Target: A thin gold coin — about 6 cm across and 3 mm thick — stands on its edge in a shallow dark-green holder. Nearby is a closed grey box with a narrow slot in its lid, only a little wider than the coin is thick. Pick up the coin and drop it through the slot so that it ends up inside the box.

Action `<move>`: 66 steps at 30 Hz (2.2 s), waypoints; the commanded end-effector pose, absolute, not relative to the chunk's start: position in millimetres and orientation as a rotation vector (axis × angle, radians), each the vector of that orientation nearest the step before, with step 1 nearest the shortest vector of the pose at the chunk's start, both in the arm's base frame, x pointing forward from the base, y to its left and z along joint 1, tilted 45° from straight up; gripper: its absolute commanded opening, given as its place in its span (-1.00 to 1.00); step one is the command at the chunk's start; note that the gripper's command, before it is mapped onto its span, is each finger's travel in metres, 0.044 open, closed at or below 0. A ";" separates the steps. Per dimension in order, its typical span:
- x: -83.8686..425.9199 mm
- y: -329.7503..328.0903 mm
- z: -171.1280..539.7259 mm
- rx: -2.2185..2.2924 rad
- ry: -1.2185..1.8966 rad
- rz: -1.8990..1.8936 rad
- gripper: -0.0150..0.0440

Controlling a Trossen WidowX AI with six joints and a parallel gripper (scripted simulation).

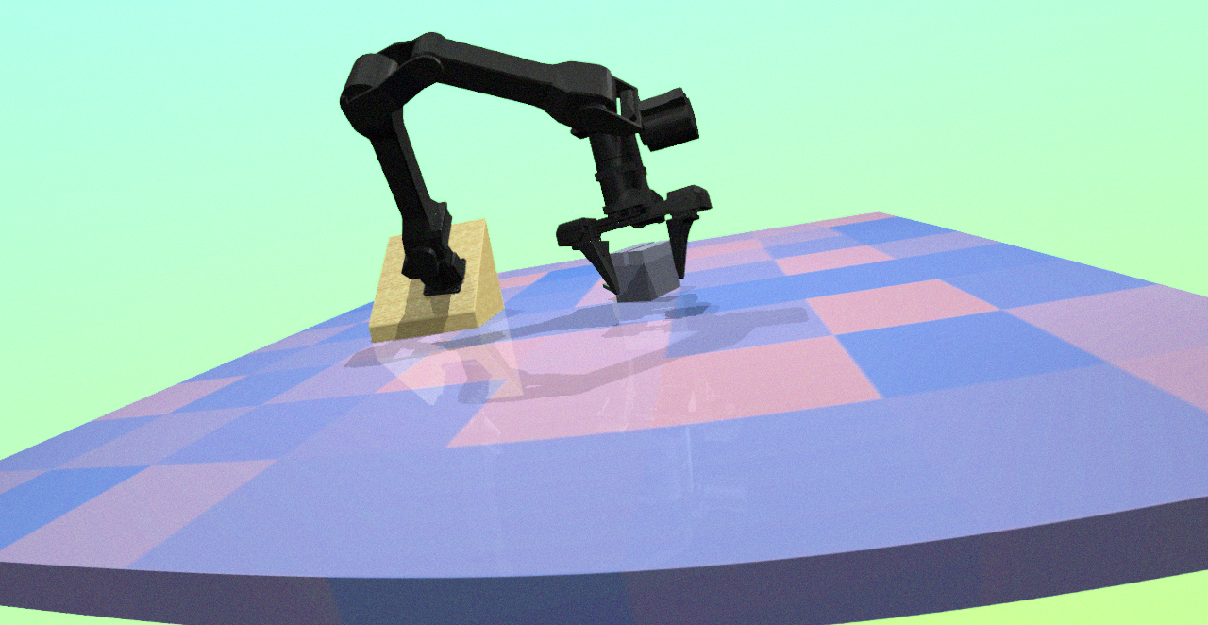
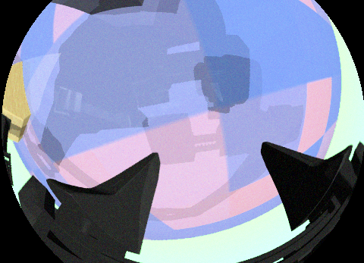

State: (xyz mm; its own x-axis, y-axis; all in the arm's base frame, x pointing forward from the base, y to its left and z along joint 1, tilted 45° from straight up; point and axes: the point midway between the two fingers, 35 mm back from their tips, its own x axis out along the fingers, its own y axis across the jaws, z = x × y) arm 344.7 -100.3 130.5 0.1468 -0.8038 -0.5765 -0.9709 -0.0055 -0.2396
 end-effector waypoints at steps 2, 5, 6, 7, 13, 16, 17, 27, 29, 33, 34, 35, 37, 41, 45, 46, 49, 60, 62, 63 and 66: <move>347.1 -90.0 124.1 -1.854 1.680 0.403 0.69; 351.9 -45.3 97.4 -1.889 1.629 0.543 0.42; 351.5 -29.4 88.1 -1.900 1.614 0.592 0.33; 350.1 -13.8 79.0 -1.910 1.602 0.640 0.24; 323.6 70.5 30.5 -1.969 1.568 0.893 0.05; 299.1 107.8 8.5 -2.001 1.577 1.004 0.05; 289.5 119.1 1.6 -2.013 1.584 1.038 0.05; 245.4 152.4 -19.6 -2.065 1.626 1.143 0.05; 246.1 147.0 -25.4 -2.064 1.626 1.143 0.05; 247.2 127.6 -44.5 -2.066 1.626 1.141 0.05; 247.2 127.6 -44.5 -2.066 1.626 1.141 0.05; 247.2 127.6 -44.5 -2.066 1.626 1.141 0.05; 247.2 127.6 -44.5 -2.066 1.626 1.141 0.05; 247.1 117.3 -53.8 -2.066 1.627 1.141 0.05; 247.0 116.4 -54.6 -2.066 1.627 1.141 0.05; 247.1 116.2 -54.8 -2.066 1.627 1.141 0.05; 247.6 113.7 -57.7 -2.066 1.627 1.141 0.05; 249.5 101.5 -70.8 -2.066 1.626 1.141 0.05; 249.8 99.3 -73.2 -2.067 1.626 1.141 0.05; 249.9 98.1 -74.3 -2.067 1.626 1.141 0.05; 250.1 94.7 -77.7 -2.067 1.626 1.140 0.05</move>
State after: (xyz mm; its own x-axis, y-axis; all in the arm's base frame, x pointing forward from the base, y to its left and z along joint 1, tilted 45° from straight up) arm 251.9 102.0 -71.7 0.0643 -0.6857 -0.7250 -0.9140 -0.3321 0.2330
